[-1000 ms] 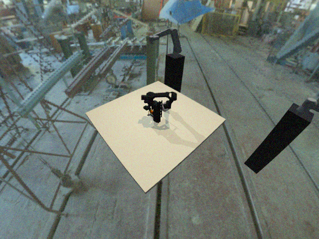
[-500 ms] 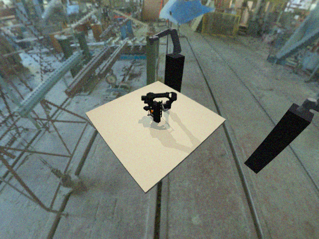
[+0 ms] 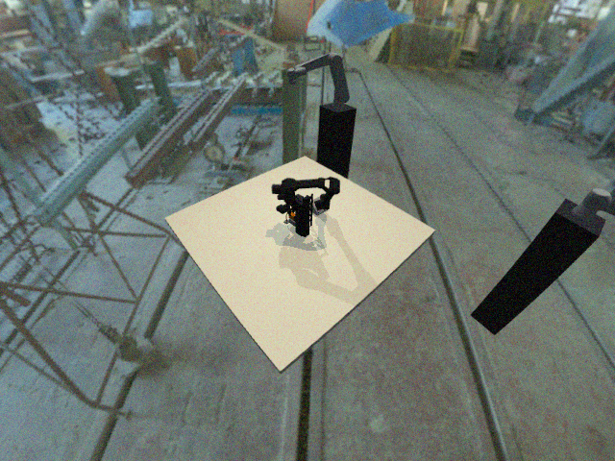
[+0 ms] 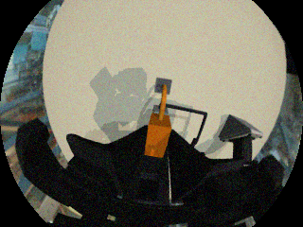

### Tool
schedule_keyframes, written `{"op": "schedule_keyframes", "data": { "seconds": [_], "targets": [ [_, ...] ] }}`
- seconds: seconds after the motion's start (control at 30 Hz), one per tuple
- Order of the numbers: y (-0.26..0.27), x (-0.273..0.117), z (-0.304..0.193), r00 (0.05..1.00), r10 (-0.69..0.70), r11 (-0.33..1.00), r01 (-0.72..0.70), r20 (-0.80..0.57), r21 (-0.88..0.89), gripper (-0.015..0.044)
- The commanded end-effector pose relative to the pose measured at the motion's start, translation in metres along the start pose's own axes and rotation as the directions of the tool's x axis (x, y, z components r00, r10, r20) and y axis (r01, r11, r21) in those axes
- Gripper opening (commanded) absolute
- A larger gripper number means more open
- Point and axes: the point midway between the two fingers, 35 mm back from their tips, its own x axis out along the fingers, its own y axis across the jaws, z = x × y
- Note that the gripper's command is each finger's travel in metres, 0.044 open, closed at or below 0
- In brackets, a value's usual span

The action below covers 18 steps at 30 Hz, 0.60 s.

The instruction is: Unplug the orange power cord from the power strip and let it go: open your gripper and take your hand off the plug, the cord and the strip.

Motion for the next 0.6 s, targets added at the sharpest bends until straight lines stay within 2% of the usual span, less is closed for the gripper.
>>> {"op": "schedule_keyframes", "data": {
  "seconds": [0.0,0.57],
  "targets": [
    [0.001,-0.003,0.016,1.000,0.004,1.000,-0.004,0.026,0.001,0.0000],
    [0.001,-0.007,0.043,1.000,0.004,1.000,-0.004,0.028,0.001,0.0000]
  ]
}}
